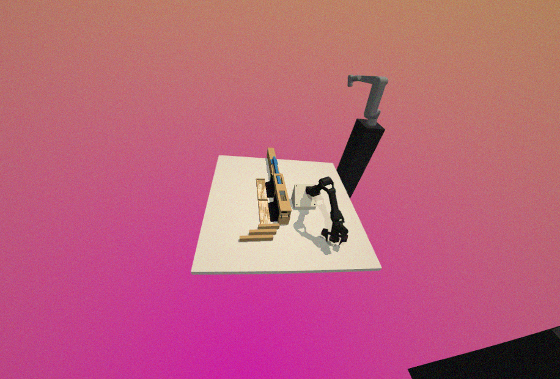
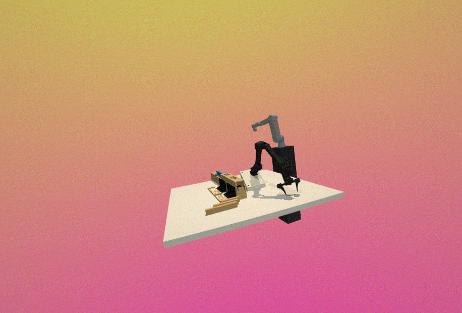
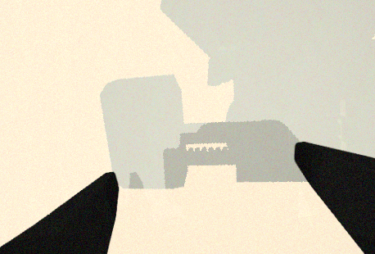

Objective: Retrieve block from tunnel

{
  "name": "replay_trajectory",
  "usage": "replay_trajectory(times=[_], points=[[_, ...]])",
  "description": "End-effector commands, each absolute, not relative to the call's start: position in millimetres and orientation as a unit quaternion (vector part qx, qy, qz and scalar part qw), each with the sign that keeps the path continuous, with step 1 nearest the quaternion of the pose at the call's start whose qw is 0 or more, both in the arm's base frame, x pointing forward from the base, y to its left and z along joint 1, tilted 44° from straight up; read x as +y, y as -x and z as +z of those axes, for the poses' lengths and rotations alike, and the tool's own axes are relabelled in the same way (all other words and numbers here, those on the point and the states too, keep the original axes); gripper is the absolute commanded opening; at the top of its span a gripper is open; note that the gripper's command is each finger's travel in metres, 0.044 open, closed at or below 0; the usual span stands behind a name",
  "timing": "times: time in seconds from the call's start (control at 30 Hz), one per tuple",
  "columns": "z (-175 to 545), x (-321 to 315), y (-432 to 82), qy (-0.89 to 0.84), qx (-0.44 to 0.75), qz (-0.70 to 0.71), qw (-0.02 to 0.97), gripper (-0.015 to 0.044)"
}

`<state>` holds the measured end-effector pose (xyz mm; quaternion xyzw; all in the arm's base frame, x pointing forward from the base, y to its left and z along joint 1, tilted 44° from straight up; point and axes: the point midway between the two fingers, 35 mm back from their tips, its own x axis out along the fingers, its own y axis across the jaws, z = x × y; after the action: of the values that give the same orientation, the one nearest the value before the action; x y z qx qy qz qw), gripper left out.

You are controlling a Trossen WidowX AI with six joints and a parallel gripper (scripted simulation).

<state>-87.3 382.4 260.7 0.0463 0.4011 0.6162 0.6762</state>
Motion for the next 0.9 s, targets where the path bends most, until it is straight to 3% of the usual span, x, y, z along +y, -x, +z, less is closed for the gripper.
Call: replay_trajectory(times=[0.0, 0.37, 0.6, 0.87], points=[[268.8, 392.4, 41.4, -0.062, 0.388, 0.594, 0.702, 0.0440], [268.0, 376.2, -125.5, -0.123, 0.384, 0.478, 0.780, 0.0440], [268.1, 323.0, -230.6, -0.168, 0.374, 0.393, 0.823, 0.0440], [268.5, 250.9, -306.6, -0.209, 0.358, 0.315, 0.854, 0.0440]])
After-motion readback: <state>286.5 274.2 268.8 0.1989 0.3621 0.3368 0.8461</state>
